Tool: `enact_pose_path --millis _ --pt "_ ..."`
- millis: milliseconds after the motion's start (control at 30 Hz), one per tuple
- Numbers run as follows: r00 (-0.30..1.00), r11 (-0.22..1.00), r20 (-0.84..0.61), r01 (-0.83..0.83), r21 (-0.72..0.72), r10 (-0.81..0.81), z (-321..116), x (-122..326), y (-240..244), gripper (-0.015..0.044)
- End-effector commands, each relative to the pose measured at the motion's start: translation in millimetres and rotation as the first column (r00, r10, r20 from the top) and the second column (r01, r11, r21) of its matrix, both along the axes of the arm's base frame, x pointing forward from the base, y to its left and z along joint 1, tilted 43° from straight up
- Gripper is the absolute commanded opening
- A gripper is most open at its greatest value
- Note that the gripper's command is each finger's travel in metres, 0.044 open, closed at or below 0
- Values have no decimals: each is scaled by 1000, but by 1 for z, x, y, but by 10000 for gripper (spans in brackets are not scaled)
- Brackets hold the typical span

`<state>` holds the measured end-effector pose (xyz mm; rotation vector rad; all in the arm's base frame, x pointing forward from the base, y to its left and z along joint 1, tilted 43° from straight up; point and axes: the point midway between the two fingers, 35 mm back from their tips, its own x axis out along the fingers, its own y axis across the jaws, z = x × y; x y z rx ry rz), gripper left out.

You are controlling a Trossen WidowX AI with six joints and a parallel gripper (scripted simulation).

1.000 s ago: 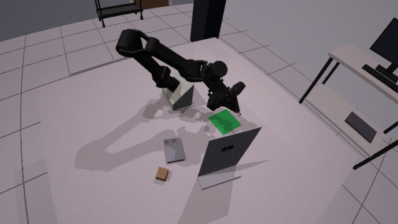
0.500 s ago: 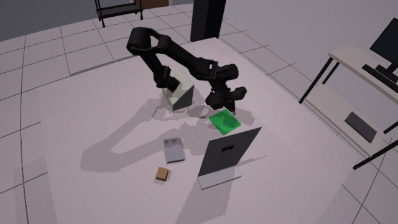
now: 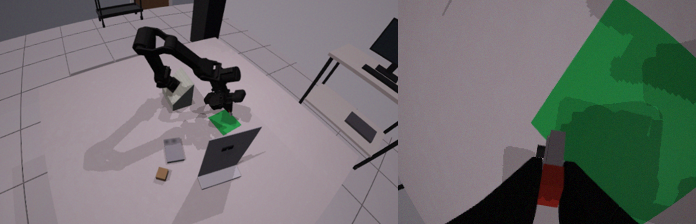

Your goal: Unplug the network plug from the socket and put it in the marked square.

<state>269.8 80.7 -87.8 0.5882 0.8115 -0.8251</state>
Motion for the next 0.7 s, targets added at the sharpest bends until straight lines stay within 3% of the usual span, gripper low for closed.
enact_pose_path --millis 0,667 --pt "1000 1000 -10 0 -10 0 -7 -2 -6 0" --pt "1000 1000 -10 0 -11 0 -29 -6 -26 0"
